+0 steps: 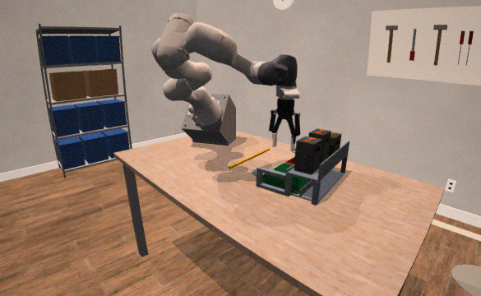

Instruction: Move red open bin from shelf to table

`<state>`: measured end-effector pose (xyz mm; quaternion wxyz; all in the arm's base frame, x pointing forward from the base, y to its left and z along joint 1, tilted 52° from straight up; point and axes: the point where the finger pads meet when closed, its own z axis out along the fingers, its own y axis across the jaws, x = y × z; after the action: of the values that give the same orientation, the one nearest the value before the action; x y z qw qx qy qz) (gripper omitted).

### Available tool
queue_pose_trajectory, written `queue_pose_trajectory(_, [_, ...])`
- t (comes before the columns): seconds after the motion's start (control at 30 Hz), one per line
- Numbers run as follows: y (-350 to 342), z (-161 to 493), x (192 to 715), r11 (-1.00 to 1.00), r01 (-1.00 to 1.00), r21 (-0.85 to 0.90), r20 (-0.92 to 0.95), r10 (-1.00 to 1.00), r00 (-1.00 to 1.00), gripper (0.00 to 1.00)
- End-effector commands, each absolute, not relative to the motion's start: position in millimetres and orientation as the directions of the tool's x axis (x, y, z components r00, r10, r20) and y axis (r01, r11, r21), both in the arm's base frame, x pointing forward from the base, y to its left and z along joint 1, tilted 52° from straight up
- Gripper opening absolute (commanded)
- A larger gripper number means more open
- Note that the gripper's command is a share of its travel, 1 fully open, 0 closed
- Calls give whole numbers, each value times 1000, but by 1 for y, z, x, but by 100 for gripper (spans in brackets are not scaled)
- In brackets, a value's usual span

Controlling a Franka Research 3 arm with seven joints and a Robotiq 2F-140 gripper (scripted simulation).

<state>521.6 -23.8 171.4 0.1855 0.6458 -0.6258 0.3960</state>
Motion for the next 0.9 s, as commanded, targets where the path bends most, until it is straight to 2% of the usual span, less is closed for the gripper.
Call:
queue_pose_trajectory(0.0, [-21,171,521,-145,-954,-262,740,-665,-102,57])
queue_pose_trajectory(0.87, [-27,167,523,-147,-955,-258,743,-663,-99,57])
